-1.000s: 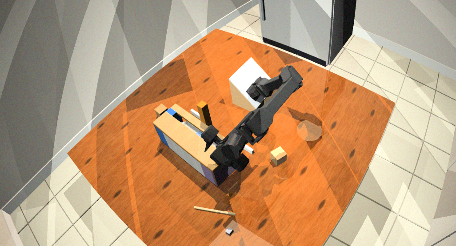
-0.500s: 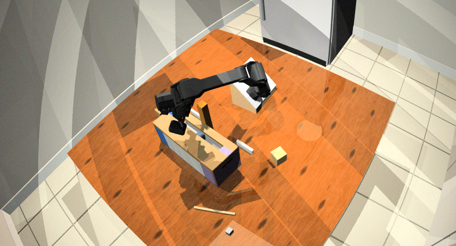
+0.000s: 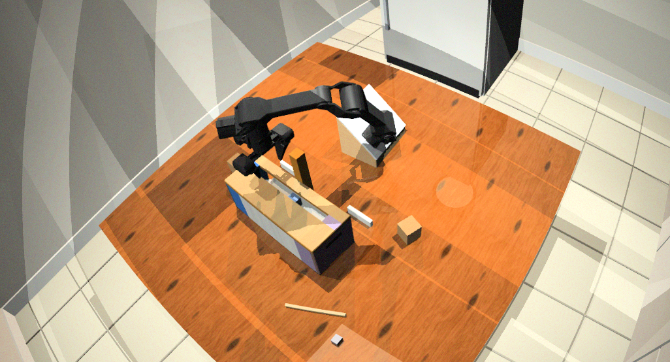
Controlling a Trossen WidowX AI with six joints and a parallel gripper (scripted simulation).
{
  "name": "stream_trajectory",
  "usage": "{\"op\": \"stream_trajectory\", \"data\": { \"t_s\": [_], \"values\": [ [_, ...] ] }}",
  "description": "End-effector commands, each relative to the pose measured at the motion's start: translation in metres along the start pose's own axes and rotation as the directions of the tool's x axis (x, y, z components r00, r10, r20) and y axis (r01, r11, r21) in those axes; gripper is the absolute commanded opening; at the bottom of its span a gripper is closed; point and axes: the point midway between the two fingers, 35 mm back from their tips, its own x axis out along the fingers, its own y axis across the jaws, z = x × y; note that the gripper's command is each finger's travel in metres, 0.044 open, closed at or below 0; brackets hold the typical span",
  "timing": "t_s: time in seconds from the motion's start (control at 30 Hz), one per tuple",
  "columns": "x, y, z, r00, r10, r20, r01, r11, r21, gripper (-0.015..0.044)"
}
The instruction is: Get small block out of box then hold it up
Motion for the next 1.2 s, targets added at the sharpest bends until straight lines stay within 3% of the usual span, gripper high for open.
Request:
{"op": "stream_trajectory", "data": {
  "t_s": [0.0, 1.17],
  "values": [
    [-0.001, 0.002, -0.003, 1.0, 0.003, -0.006, -0.003, 1.0, 0.01, 0.04],
    [-0.003, 0.012, -0.061, 1.0, 0.004, -0.005, -0.004, 1.0, 0.011, 0.04]
  ]
}}
